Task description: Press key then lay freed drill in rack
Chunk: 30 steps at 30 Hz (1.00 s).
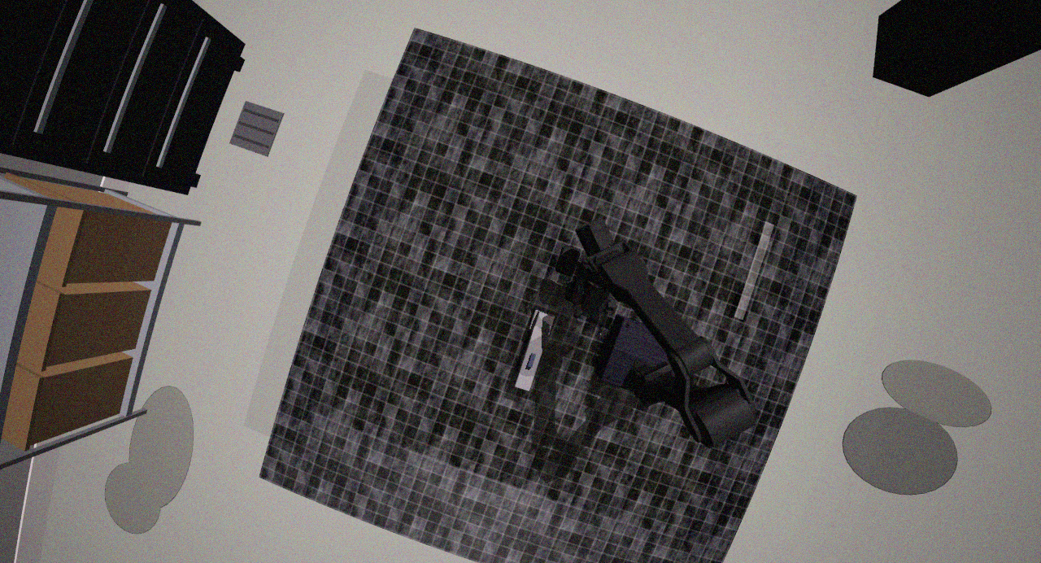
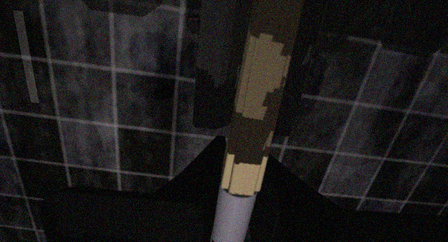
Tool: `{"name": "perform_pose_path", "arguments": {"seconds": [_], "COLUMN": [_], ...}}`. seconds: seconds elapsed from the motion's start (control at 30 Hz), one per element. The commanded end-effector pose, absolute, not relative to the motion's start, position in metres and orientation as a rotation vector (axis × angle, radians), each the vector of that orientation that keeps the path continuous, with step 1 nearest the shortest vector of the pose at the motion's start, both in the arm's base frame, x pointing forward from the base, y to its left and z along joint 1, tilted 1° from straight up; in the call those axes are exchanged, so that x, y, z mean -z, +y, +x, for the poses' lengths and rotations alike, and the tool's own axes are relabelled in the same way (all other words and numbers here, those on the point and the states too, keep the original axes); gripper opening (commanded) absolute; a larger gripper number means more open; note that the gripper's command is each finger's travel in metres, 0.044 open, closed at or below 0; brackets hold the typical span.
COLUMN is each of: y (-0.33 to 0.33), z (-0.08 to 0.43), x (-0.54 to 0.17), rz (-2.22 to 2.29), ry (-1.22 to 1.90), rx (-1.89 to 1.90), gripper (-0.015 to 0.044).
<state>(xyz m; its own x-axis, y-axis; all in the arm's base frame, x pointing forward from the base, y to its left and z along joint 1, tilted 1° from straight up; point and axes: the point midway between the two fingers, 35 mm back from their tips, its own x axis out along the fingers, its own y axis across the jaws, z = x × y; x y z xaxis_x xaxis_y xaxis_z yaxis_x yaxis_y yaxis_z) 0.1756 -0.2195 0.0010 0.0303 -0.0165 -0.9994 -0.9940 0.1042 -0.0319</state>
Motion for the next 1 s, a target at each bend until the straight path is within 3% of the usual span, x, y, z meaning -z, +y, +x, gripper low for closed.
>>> {"name": "perform_pose_path", "arguments": {"seconds": [0.0,0.53,0.97], "y": [-0.219,-0.217,-0.219], "z": [0.176,0.177,0.176], "x": [0.005,0.023,0.016], "rz": [-1.157,-1.156,-1.157], "ry": [1.236,1.236,1.244], "rx": [-1.108,-1.108,-1.104], "gripper": [0.0,0.0,0.0341]}}
